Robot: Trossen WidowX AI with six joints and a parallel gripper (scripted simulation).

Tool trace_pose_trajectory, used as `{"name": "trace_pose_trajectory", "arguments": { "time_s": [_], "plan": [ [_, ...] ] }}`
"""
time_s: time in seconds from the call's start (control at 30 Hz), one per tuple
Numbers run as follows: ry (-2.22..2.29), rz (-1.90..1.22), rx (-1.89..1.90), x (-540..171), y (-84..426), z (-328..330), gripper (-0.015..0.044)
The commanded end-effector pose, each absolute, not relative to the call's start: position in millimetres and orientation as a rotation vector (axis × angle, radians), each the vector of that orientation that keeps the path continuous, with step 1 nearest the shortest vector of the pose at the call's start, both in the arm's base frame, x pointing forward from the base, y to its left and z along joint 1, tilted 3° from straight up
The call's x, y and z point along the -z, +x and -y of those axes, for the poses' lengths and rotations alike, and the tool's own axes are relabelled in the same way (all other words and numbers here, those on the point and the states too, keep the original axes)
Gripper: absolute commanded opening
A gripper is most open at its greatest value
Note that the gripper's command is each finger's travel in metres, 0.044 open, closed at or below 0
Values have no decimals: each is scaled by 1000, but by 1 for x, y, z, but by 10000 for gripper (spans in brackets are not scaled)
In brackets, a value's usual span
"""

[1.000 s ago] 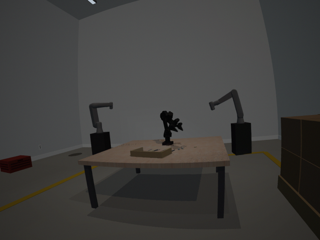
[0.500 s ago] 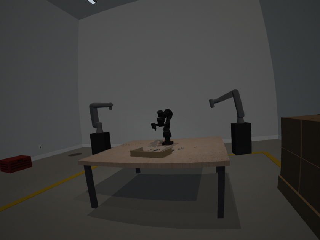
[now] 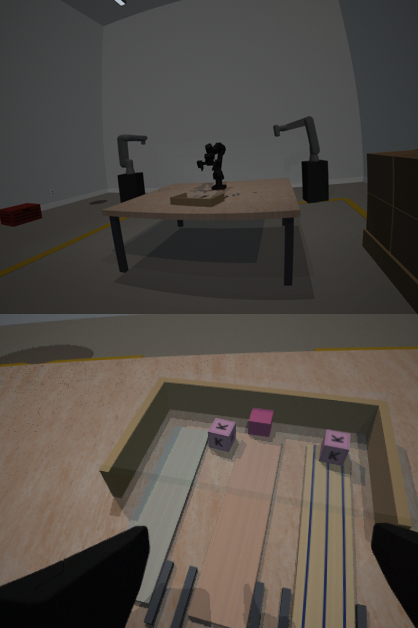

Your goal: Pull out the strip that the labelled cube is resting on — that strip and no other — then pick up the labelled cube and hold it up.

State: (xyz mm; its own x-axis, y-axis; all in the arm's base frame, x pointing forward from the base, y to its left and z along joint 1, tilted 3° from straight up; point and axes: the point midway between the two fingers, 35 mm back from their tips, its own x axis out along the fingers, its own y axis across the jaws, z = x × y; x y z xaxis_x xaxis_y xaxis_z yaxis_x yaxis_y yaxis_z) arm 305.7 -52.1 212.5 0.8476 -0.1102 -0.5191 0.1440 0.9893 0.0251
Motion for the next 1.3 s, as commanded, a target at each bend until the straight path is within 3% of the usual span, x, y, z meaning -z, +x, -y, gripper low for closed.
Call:
{"name": "trace_pose_trajectory", "arguments": {
  "time_s": [0.0, 0.43, 0.67, 1.27],
  "plan": [
    [73, -572, 145, -210, 308, 55, 347],
    [223, -1193, 245, -143, 341, 107, 6],
    [316, -1477, 274, -105, 345, 126, 0],
    [318, -1484, 274, -83, 348, 127, 0]
  ]
}}
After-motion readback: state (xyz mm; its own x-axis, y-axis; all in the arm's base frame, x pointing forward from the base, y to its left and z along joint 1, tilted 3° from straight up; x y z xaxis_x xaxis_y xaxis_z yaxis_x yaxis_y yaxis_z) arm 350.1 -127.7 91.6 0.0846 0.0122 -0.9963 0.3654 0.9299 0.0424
